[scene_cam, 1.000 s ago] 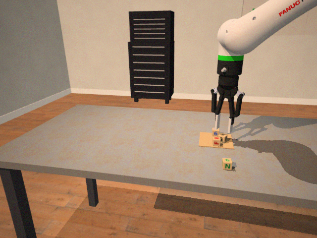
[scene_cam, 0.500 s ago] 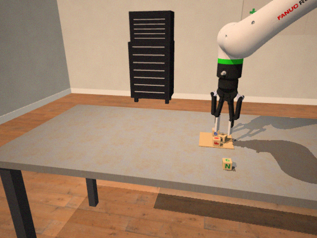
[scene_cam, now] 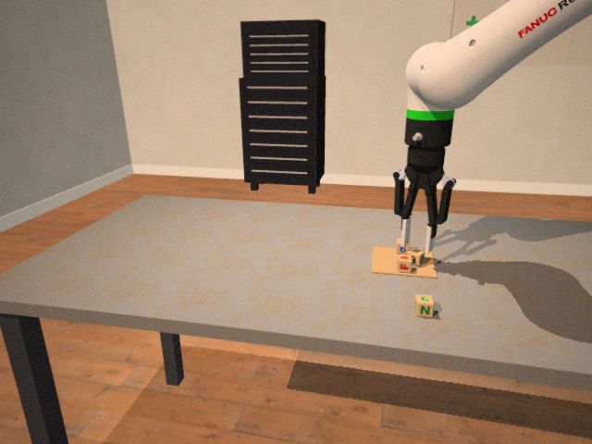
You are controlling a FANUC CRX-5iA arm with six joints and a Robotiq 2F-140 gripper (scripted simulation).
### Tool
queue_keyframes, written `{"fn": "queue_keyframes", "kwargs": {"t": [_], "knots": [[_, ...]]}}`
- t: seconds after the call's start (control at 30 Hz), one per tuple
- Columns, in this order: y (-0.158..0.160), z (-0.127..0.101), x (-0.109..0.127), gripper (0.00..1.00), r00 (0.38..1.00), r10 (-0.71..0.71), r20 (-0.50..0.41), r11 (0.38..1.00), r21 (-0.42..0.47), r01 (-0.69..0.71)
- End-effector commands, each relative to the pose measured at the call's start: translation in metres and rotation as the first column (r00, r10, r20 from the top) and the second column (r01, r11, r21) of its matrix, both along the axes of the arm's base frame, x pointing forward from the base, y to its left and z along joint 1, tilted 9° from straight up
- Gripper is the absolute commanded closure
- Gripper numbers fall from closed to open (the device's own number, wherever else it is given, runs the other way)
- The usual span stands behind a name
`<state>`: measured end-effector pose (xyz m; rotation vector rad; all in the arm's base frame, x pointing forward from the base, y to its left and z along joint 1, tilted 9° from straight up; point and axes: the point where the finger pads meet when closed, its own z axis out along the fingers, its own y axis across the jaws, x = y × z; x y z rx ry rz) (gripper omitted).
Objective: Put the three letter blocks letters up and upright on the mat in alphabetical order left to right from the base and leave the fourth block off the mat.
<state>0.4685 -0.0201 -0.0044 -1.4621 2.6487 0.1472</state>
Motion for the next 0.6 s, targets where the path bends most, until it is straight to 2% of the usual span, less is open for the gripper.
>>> {"fn": "queue_keyframes", "kwargs": {"t": [0.0,0.2,0.57], "knots": [[0.000,-0.001,0.000,0.67,1.000,0.000,0.000,1.000,0.000,0.000],[0.001,-0.006,0.001,0.67,1.000,0.000,0.000,1.000,0.000,0.000],[0.004,-0.029,0.002,0.67,1.000,0.000,0.000,1.000,0.000,0.000]]}}
